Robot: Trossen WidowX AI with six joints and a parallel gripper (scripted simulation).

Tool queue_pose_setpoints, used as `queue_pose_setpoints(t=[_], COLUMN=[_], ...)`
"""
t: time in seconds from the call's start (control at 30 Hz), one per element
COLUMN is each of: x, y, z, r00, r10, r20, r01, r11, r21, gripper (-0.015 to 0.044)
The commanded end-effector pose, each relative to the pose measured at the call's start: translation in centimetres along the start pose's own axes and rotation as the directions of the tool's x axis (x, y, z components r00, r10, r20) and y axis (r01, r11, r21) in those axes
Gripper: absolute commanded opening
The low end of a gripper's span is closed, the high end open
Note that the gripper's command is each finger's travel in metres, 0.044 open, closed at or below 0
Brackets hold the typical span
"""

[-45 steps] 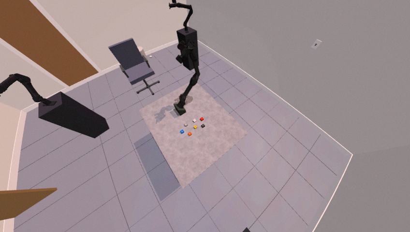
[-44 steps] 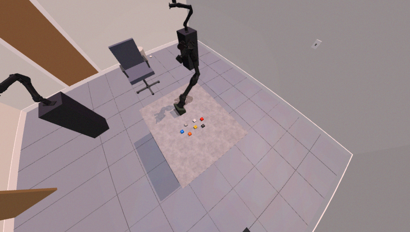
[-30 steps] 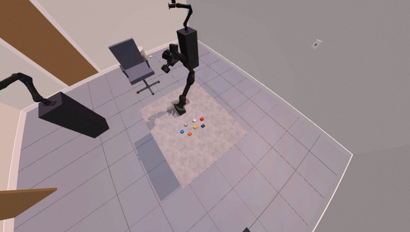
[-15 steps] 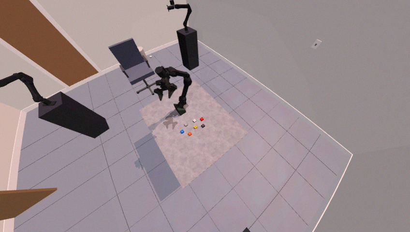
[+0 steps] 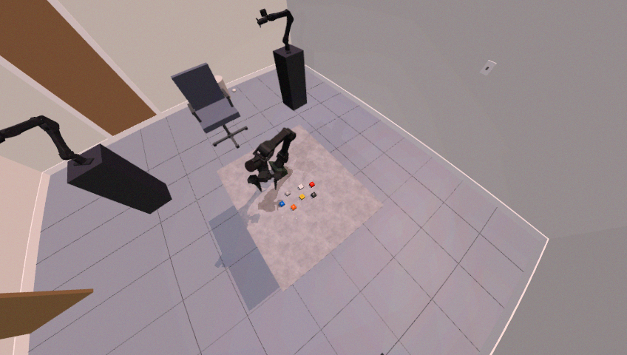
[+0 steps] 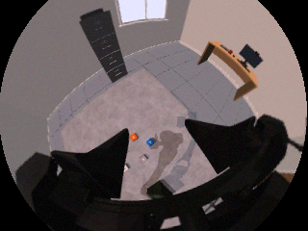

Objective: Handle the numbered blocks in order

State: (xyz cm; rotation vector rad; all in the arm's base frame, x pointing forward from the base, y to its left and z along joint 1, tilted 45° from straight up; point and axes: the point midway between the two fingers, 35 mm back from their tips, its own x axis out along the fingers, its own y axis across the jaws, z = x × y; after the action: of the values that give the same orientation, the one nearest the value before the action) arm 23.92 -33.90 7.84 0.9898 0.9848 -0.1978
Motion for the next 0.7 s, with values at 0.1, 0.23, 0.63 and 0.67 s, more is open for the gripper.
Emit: queue_pose_setpoints(t=[0.1, 0.23, 0.63, 0.67], x=[9.3, 13.0, 13.6, 13.6], y=[1.5, 2.3, 2.4, 2.4], z=[-7.2, -12.0, -13.1, -13.1], r00=[0.926, 0.822, 0.795, 0.795], r10=[0.011, 0.0, -0.004, -0.004], r20=[-0.377, -0.569, -0.607, -0.607], r01=[-0.124, -0.267, -0.302, -0.302], r11=[0.953, 0.883, 0.865, 0.865], r21=[-0.278, -0.385, -0.4, -0.4], gripper=[0.04, 0.04, 0.04, 0.04])
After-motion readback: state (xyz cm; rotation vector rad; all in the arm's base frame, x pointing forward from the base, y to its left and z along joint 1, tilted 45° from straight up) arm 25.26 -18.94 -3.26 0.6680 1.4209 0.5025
